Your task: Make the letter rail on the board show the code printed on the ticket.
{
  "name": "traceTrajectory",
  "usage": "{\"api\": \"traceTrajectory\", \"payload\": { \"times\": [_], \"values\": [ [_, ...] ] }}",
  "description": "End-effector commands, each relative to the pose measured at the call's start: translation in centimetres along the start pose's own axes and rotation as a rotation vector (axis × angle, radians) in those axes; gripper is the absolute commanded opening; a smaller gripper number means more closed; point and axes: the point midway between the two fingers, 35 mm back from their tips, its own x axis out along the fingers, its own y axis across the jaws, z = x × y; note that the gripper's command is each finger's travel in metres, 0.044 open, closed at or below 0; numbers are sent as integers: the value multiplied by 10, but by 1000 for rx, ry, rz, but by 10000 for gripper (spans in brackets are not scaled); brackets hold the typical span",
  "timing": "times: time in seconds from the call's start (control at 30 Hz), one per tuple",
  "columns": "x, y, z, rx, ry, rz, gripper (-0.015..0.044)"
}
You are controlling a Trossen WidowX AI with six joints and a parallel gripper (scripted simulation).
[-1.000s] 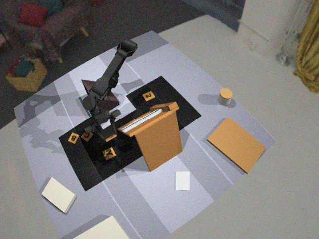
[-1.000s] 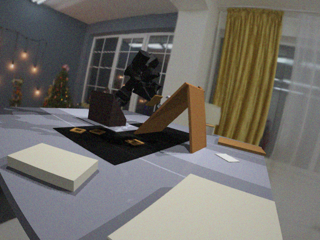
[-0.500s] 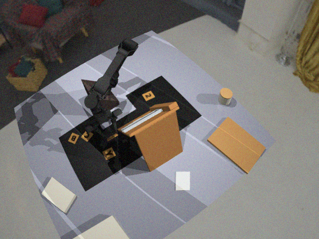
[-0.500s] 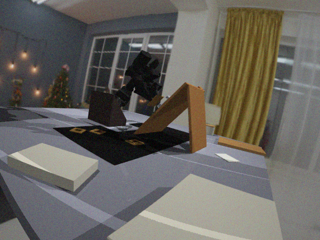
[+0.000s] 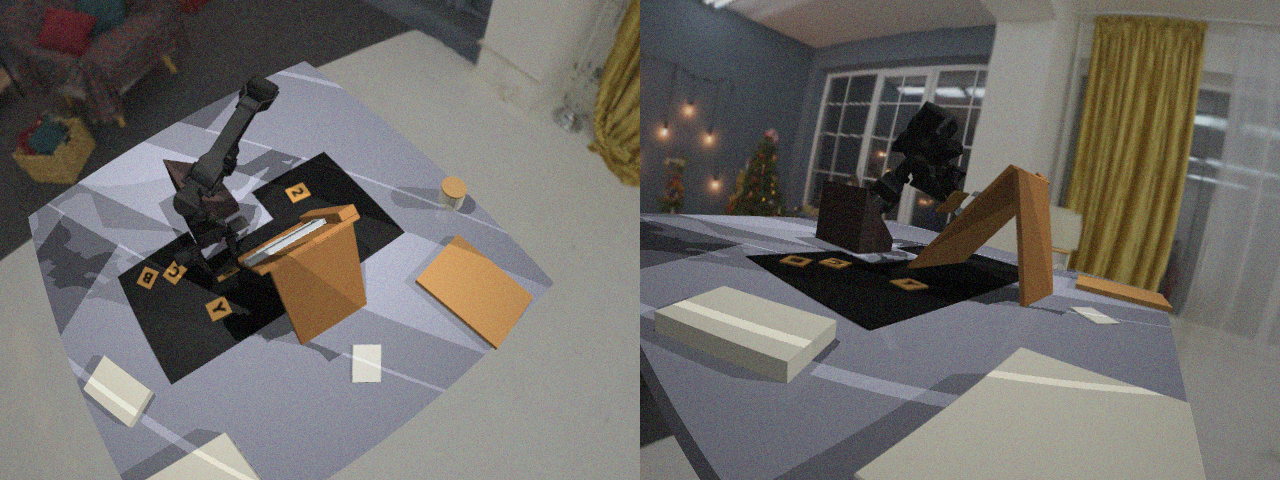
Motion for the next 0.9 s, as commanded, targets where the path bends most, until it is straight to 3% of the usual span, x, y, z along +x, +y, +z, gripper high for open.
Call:
{"api": "traceTrajectory", "payload": {
  "times": [0.0, 0.87],
  "values": [
    [-1, 3, 3, -6, -6, -4, 0],
    [-1, 16, 3, -5, -6, -4, 0]
  ]
}}
